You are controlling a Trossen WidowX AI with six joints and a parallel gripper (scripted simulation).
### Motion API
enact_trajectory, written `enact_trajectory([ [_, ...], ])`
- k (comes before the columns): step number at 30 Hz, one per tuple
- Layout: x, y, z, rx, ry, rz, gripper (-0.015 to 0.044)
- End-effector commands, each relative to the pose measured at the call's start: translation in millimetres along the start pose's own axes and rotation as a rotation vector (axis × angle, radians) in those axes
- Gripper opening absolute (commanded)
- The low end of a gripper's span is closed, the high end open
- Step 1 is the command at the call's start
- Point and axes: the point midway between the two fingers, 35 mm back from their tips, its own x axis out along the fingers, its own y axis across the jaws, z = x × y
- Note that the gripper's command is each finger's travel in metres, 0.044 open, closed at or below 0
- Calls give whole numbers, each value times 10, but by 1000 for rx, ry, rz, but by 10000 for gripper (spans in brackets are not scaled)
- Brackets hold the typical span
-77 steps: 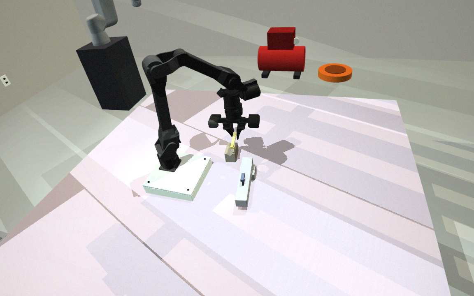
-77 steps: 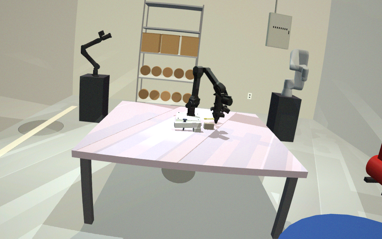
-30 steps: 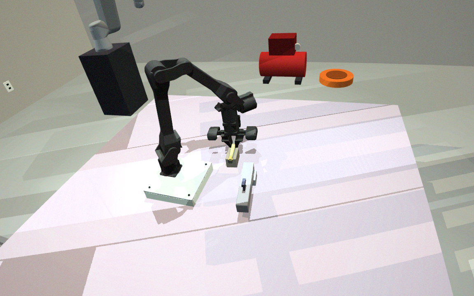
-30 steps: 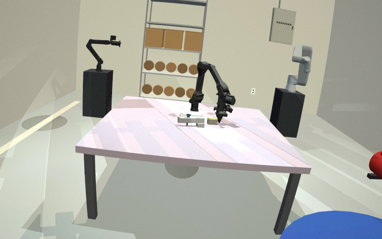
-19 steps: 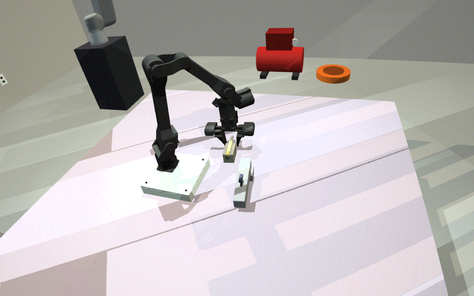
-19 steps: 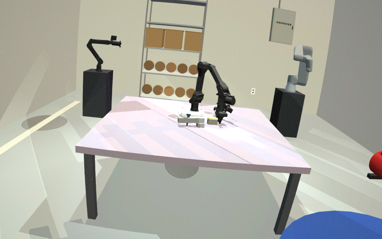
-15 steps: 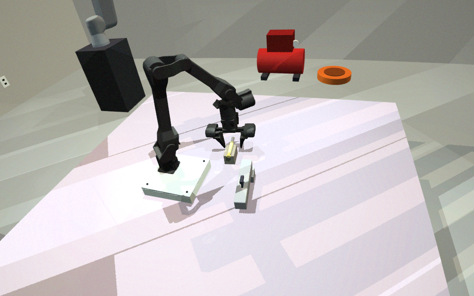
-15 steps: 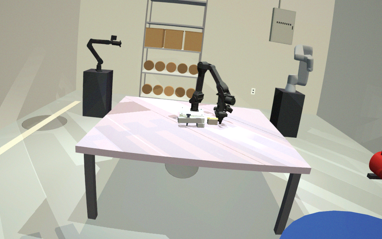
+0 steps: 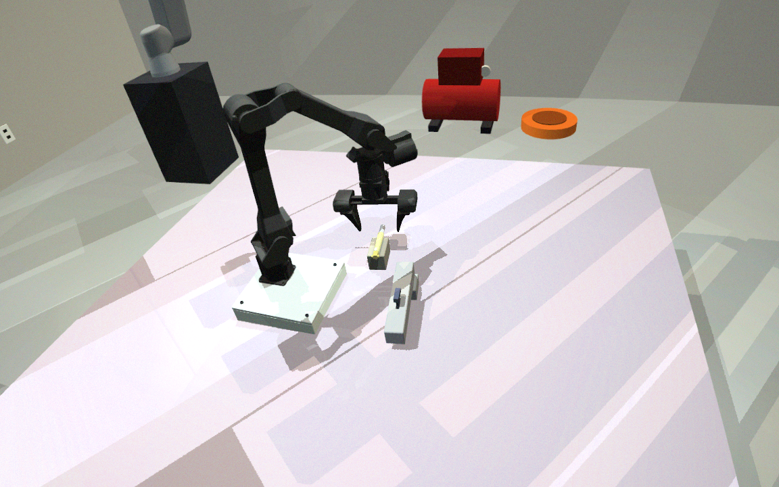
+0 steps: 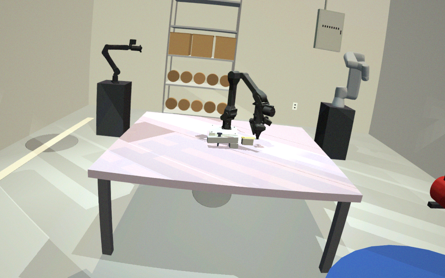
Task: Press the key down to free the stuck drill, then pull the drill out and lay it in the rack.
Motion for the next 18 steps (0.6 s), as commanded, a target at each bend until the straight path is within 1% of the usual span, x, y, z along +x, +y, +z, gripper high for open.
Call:
enact_trajectory([
  [1,-182,-14,5,6,-4,-12,440],
  [8,-425,-30,11,6,-4,-12,440],
  [10,-436,-31,11,6,-4,-12,440],
  [11,-355,-24,17,4,-4,-5,440],
  [18,-556,-70,129,152,-72,-76,440],
])
